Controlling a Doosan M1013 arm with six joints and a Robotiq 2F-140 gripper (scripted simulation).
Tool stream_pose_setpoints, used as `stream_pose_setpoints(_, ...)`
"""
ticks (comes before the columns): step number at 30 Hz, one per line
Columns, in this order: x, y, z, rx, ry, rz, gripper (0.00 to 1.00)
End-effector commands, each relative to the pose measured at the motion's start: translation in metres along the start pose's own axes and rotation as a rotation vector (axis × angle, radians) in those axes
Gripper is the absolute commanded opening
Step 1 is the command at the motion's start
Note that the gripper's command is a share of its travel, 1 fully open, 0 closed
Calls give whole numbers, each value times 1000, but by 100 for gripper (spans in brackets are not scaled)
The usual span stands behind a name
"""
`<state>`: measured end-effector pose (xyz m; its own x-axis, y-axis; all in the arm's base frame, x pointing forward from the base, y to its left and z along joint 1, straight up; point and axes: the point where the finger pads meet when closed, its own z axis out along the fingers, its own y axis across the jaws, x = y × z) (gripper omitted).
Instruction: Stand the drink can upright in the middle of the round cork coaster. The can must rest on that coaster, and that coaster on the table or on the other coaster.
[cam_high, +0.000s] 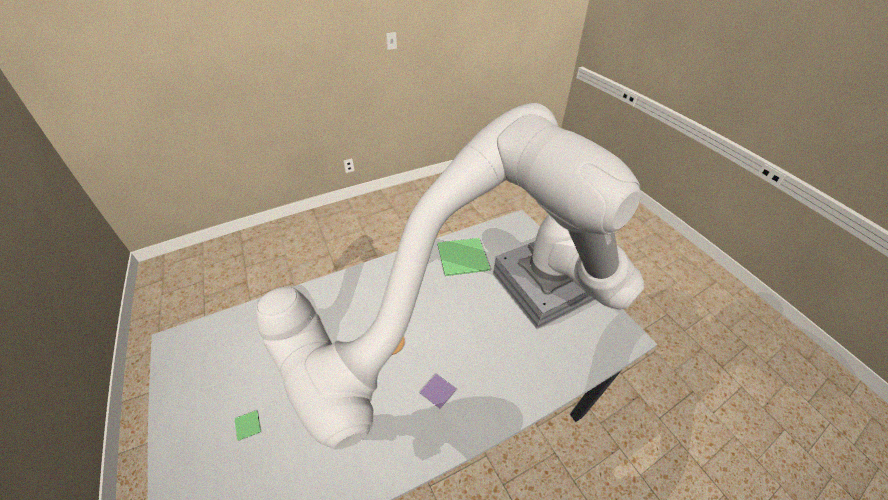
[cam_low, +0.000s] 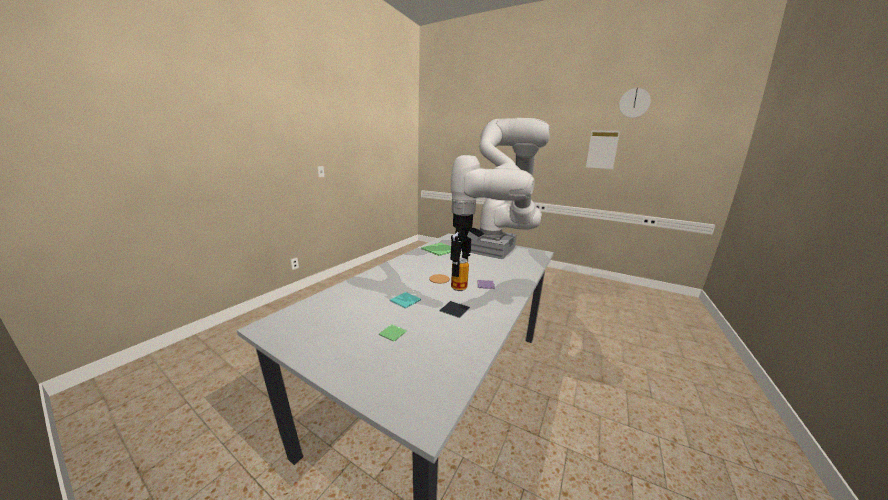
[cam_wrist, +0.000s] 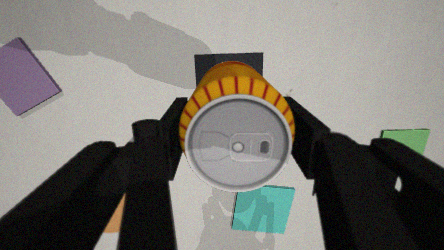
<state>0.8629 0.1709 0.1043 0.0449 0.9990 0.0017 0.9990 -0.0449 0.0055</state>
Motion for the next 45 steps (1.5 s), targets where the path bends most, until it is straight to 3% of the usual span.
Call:
stream_pose_setpoints(1,0,0,-2,-2,1,0,10)
stream_pose_setpoints(15,-6,-3,-2,-2,1,0,10)
stream_pose_setpoints(29,-35,-20,-5,-2,1,0,10)
stream_pose_setpoints(45,-101,-66,-9,-2,1,0,10)
